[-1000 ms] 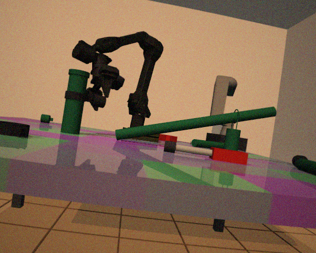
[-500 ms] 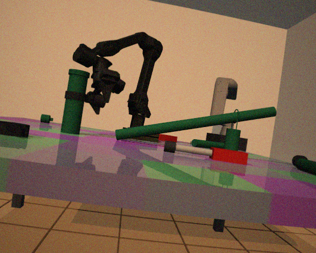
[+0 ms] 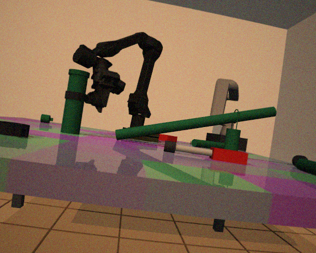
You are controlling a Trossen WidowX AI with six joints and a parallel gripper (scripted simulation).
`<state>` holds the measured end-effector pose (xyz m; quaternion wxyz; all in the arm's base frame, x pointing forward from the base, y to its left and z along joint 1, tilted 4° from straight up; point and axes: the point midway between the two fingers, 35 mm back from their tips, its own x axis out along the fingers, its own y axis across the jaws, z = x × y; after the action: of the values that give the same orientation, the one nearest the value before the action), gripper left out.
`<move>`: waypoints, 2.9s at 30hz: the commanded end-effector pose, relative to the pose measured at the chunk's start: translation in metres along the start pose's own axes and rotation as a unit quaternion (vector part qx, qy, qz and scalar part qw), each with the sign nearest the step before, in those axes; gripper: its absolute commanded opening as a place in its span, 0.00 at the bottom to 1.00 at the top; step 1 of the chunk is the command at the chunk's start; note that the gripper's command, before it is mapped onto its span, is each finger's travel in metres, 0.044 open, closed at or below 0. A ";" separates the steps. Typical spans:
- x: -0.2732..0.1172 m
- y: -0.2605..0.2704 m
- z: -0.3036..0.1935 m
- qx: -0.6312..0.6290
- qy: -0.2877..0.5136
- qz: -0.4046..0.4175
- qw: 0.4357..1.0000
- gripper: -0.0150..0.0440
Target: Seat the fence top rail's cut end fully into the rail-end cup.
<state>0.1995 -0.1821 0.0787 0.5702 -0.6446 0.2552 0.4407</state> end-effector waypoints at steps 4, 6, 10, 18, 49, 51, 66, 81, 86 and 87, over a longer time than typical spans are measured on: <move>0.003 -0.005 0.000 0.025 0.014 -0.002 1.000 0.25; 0.003 -0.006 0.000 0.030 0.017 -0.002 0.999 0.25; 0.005 -0.009 -0.001 0.044 0.025 -0.002 0.999 0.25; 0.008 -0.014 -0.002 0.072 0.040 -0.002 0.997 0.25; 0.019 -0.034 -0.008 0.184 0.104 -0.004 0.977 0.25; 0.020 -0.035 -0.009 0.190 0.107 -0.004 0.976 0.25; 0.022 -0.040 -0.012 0.217 0.123 -0.004 0.968 0.25; 0.021 -0.039 -0.011 0.211 0.117 -0.004 0.970 0.25; 0.021 -0.039 -0.011 0.211 0.117 -0.004 0.970 0.30; 0.021 -0.039 -0.011 0.211 0.117 -0.004 0.970 0.34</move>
<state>0.2451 -0.1799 0.0796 0.6609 -0.5584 0.4046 0.2961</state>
